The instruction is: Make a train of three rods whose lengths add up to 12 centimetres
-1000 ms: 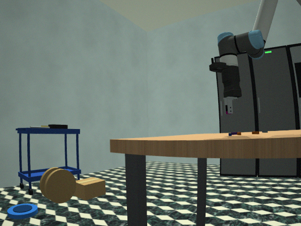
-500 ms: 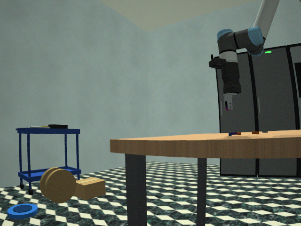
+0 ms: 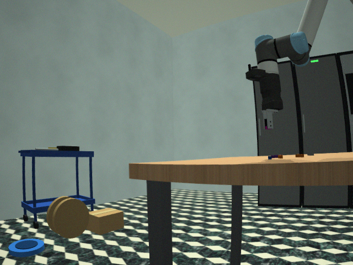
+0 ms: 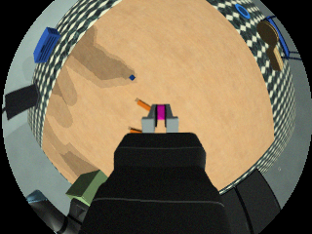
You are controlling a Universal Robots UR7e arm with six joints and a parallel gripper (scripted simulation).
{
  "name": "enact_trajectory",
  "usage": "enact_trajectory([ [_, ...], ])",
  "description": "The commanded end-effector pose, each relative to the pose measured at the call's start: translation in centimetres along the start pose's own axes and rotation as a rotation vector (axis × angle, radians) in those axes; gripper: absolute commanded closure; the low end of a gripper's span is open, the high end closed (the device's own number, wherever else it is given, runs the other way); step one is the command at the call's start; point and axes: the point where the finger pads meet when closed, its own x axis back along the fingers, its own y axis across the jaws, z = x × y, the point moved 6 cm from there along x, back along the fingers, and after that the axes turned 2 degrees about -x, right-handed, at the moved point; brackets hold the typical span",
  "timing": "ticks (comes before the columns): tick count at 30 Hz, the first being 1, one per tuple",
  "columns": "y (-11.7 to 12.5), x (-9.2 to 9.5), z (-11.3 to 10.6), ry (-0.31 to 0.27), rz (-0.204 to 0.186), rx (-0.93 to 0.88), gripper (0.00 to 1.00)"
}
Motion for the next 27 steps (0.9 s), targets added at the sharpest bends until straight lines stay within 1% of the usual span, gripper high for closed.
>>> enact_trajectory([
  [1, 0.7, 0.0, -0.7, 0.001, -0.001, 0.061, 0.76],
  [6, 1.9, 0.0, -2.1, 0.000, -0.002, 0.174, 0.76],
  [12, 3.7, 0.1, -4.4, 0.000, -0.002, 0.351, 0.76],
  [14, 3.7, 0.1, -4.4, 0.000, -0.002, 0.351, 0.76],
  [27, 6.9, 0.1, -10.1, 0.000, -0.001, 0.726, 0.76],
])
